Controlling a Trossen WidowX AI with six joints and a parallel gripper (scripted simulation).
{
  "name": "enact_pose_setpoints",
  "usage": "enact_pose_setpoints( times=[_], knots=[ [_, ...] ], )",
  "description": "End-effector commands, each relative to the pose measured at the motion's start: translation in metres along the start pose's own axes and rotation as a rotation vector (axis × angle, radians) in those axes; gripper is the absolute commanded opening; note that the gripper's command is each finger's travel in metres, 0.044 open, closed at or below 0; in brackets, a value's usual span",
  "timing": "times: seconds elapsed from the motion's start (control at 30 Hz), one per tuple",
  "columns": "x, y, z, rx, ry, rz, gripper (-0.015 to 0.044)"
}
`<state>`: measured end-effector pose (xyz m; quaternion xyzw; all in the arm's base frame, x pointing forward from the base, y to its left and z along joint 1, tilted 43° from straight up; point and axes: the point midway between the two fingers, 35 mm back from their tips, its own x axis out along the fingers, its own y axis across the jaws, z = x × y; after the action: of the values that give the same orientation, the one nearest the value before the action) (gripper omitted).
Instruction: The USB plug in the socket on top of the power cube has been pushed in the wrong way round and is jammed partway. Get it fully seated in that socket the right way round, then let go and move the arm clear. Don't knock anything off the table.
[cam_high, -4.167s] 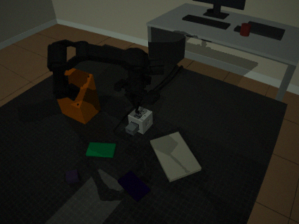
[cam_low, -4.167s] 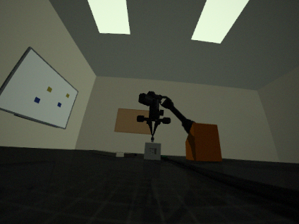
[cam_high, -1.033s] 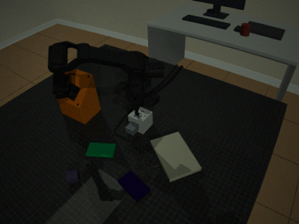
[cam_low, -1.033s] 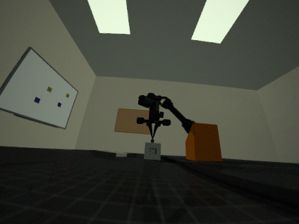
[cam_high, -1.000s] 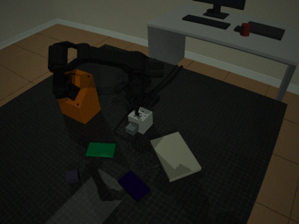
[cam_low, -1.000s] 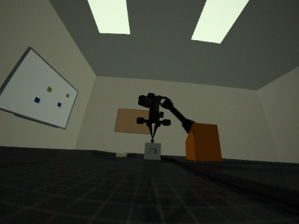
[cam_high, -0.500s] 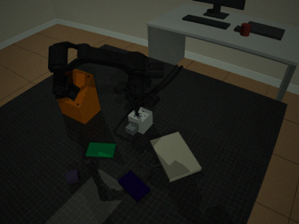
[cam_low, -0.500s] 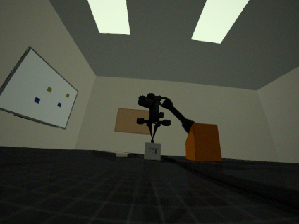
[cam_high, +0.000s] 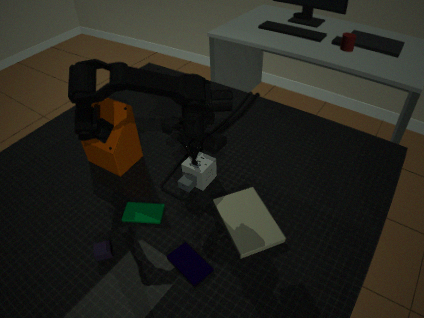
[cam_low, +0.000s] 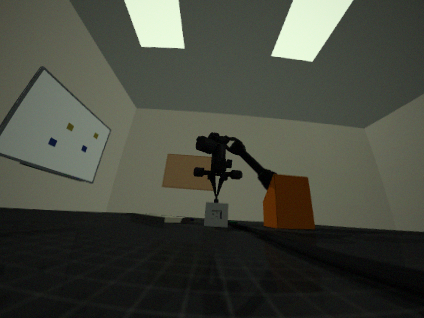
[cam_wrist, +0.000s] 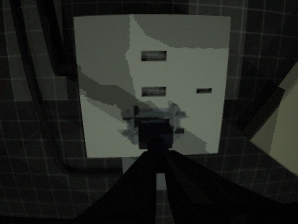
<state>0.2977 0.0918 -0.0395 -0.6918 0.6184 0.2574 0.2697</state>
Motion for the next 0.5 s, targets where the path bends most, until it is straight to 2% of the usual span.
enact_pose_setpoints(
  times=[0.0, 0.47],
  knots=[
    [0.0009, -0.0004, 0.0, -0.003, 0.003, -0.003, 0.0],
    [0.0026, -0.0005, 0.0001, -0.003, 0.003, -0.003, 0.0]
  ],
)
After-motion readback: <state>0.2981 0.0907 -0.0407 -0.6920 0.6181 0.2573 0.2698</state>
